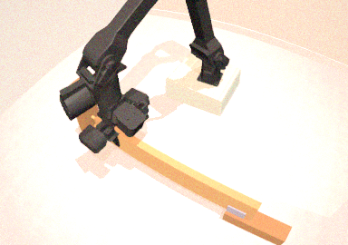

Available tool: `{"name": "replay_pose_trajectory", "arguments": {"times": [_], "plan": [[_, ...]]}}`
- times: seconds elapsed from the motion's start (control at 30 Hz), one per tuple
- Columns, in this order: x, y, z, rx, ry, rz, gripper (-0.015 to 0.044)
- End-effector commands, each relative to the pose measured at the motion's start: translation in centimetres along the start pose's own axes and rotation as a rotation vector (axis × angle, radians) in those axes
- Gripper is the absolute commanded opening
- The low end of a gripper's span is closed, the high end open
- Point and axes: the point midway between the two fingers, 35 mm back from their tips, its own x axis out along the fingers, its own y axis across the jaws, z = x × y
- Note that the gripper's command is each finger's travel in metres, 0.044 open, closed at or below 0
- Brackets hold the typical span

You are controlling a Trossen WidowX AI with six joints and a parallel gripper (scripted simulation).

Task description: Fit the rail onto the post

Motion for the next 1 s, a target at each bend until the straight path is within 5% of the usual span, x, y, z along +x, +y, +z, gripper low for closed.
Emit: {"name": "replay_pose_trajectory", "arguments": {"times": [0.0,0.97], "plan": [[-0.13,-0.07,-0.29,-0.001,0.001,-0.003,0.0],[-0.07,-0.03,-1.19,-0.001,0.002,-0.003,0.0]]}}
